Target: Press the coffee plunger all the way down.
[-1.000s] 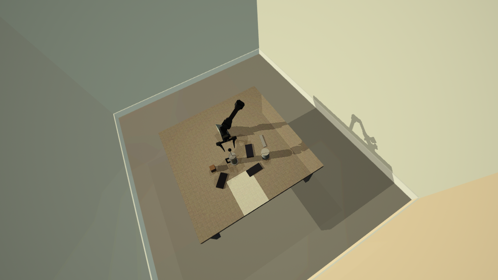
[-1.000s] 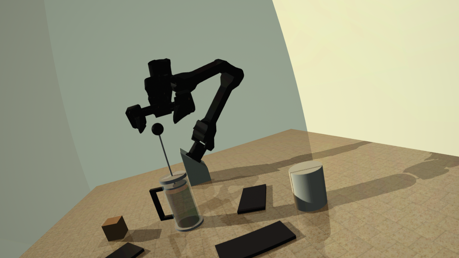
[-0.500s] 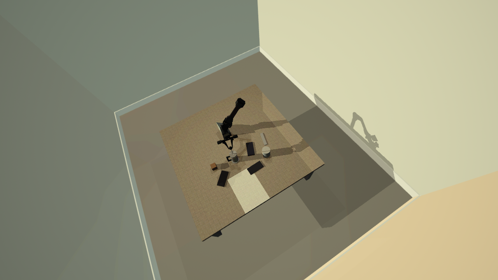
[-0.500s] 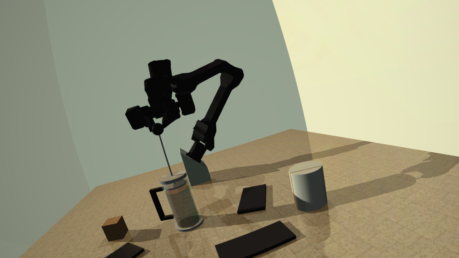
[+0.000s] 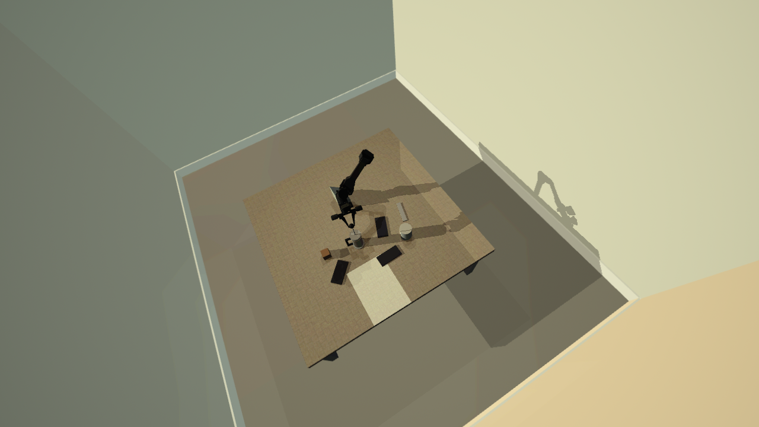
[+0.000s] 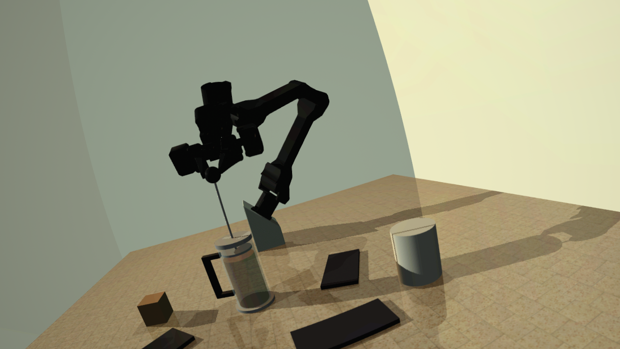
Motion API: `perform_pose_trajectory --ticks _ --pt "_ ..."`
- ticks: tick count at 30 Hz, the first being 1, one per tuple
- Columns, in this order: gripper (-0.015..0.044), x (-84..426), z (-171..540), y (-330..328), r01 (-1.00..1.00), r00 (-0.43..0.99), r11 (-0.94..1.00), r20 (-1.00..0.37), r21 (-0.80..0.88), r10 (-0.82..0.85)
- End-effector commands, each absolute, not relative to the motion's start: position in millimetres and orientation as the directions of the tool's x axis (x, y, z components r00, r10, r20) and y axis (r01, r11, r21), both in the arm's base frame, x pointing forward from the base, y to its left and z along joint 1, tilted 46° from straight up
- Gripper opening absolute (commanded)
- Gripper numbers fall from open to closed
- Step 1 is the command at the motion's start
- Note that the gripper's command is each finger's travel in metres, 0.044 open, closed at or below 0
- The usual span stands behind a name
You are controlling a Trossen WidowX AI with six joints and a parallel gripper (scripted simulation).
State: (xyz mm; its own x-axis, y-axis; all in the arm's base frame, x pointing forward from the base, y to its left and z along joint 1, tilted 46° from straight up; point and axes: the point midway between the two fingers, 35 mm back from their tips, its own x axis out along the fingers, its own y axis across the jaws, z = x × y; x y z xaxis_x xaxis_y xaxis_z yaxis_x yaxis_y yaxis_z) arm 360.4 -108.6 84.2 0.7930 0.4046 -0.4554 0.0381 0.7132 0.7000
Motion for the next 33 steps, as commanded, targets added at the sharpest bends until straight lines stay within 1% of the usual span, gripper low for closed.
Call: perform_pose_trajectory --ticks 1,33 --pt "0.0121 359.5 75.2 -101.5 0.044 0.786 0.713 -0.465 0.7 0.408" --pt "0.0121 359.5 35.5 -65.9 0.045 0.784 0.713 -0.467 0.699 0.408"
